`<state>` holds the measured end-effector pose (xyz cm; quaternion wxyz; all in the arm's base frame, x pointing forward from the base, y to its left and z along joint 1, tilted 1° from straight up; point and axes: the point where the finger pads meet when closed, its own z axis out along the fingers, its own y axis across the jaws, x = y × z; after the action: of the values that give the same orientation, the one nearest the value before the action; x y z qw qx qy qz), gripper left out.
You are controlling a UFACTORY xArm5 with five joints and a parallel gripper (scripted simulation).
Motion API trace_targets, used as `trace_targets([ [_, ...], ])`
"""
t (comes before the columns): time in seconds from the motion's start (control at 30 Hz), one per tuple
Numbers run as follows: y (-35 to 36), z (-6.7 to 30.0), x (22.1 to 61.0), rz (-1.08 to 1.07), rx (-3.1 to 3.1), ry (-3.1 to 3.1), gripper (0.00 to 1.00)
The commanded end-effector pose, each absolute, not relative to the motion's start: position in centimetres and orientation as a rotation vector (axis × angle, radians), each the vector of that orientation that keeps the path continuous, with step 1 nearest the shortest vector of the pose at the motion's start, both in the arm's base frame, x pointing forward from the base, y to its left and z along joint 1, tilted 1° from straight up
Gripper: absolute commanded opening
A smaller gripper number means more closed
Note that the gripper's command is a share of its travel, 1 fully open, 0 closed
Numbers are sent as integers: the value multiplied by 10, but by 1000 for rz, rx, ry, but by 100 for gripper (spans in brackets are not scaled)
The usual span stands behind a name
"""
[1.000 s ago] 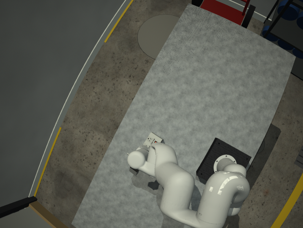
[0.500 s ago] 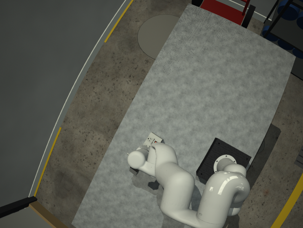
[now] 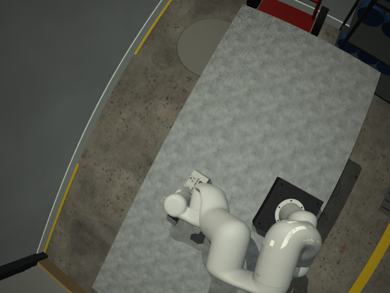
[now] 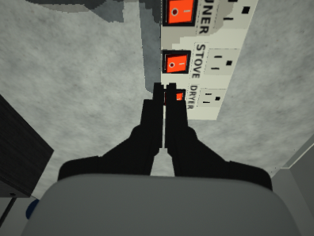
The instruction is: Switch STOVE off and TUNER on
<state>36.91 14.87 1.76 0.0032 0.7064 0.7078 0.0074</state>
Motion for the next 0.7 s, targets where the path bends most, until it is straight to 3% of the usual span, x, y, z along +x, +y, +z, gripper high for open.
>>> trace_targets([
  [0.0,149,18,370,28,2214,2218,0],
  [0.67,149,2,370,28,2214,2218,0],
])
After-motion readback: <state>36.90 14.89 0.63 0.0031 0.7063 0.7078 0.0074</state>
